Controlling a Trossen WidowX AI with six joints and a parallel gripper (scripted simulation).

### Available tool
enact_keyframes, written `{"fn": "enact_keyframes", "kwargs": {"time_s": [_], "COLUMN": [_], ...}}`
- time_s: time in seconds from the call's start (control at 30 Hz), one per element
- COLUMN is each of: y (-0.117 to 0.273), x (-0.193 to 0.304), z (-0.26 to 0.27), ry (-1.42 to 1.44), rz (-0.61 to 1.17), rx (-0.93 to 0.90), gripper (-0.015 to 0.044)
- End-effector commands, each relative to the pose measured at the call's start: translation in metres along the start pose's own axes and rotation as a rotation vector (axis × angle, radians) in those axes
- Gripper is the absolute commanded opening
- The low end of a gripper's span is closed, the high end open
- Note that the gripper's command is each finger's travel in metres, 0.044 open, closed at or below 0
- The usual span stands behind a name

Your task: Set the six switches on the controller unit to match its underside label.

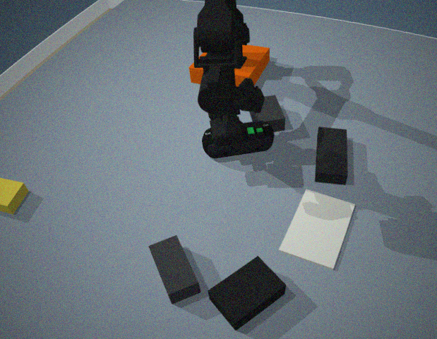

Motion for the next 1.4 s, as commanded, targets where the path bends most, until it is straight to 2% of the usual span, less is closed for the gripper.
{"fn": "enact_keyframes", "kwargs": {"time_s": [0.0, 0.6, 0.8, 1.0, 1.13, 1.37], "y": [-0.001, -0.002, 0.044, 0.044, 0.047, 0.047], "x": [0.0, 0.0, 0.0, -0.002, -0.029, -0.03], "z": [0.001, 0.001, 0.001, 0.001, 0.011, 0.01], "ry": [0.004, 0.004, 0.004, 0.004, 0.004, 0.004], "rz": [0.004, 0.004, 0.004, 0.004, 0.001, 0.001], "rx": [-0.007, -0.007, -0.007, -0.007, -0.008, -0.007], "gripper": [0.0, 0.0, 0.0, 0.0, 0.0, 0.0]}}
Point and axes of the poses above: the point midway between the two fingers, 35 mm back from their tips, its own y axis back along the fingers, its own z axis across the jaws, x = y × z, the point moved 8 cm from there along y, back along the fingers, and after that the axes turned 2 degrees about y, right-handed, at the moved point
